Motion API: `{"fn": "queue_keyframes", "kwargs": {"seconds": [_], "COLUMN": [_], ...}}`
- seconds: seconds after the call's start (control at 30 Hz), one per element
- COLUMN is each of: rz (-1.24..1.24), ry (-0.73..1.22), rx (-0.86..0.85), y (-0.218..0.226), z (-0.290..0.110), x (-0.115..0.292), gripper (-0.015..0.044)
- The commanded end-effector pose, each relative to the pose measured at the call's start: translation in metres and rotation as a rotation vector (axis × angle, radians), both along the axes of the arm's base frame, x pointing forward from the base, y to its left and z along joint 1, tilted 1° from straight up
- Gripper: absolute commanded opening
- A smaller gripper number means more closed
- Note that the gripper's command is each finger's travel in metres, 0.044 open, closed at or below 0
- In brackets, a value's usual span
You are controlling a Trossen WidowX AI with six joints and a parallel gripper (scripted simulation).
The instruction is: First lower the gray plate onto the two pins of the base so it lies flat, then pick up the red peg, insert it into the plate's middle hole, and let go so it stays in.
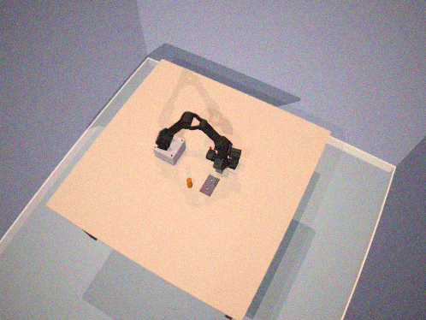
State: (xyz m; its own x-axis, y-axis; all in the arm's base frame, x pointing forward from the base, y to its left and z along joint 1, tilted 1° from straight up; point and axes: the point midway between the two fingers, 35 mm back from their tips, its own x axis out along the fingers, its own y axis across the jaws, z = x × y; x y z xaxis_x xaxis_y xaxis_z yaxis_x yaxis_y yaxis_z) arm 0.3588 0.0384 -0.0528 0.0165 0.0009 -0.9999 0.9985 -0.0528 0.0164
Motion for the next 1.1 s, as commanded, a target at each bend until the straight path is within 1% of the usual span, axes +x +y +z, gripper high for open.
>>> {"fn": "queue_keyframes", "kwargs": {"seconds": [0.0,0.47,0.5,1.07], "rz": [-0.006,-0.006,-0.006,-0.006], "ry": [-0.002,-0.002,-0.002,-0.003], "rx": [-0.003,-0.003,-0.003,-0.003], "y": [0.0,0.0,0.0,-0.003], "z": [0.0,0.0,0.0,0.047], "x": [0.0,0.0,0.0,0.005], "gripper": [0.0118,0.0025,0.0,0.0]}}
